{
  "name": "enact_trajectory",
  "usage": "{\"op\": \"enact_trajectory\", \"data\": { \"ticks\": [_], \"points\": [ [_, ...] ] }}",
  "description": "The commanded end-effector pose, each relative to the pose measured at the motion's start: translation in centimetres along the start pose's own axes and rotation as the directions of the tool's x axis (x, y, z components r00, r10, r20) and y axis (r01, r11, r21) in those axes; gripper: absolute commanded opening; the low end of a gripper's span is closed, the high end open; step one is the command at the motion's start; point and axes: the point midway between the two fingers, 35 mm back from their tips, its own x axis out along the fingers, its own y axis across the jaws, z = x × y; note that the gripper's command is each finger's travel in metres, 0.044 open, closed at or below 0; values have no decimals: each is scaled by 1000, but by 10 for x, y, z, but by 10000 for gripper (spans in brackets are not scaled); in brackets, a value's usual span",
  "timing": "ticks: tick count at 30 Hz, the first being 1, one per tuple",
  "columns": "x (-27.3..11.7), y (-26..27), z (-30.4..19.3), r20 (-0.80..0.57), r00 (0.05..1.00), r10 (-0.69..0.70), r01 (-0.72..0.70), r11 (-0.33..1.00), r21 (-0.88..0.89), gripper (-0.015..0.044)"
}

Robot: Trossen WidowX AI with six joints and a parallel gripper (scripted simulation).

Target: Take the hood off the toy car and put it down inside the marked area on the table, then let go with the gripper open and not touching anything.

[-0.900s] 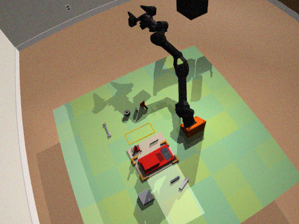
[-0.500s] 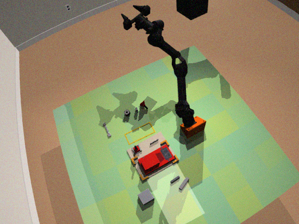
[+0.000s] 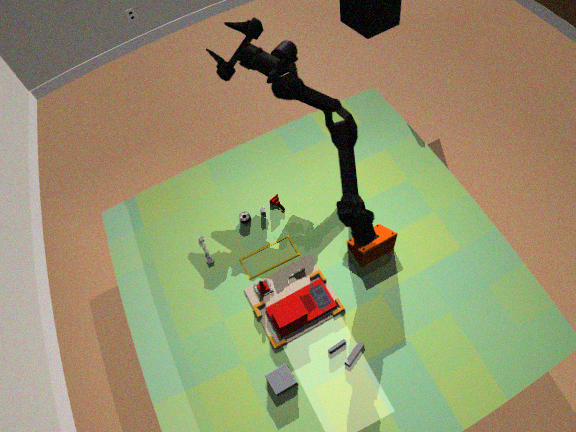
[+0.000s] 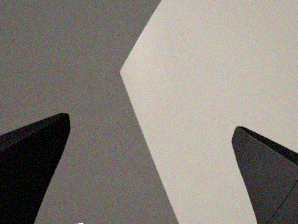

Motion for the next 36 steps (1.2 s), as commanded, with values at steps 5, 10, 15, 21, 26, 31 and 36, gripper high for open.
{"op": "enact_trajectory", "data": {
  "ticks": [5, 10, 15, 21, 26, 31, 36],
  "points": [
    [-5, -89, -50, -105, 975, -195, 168, 960, -222, 440],
    [-13, -140, -66, -124, 945, -303, 244, 904, -350, 440],
    [-26, -190, -86, -156, 893, -422, 314, 833, -455, 440],
    [-54, -255, -109, -182, 798, -574, 377, 713, -591, 440],
    [-83, -307, -122, -182, 699, -691, 403, 591, -699, 440],
    [-118, -358, -129, -160, 584, -796, 402, 455, -795, 440],
    [-158, -405, -130, -117, 455, -883, 371, 307, -876, 440]
  ]
}}
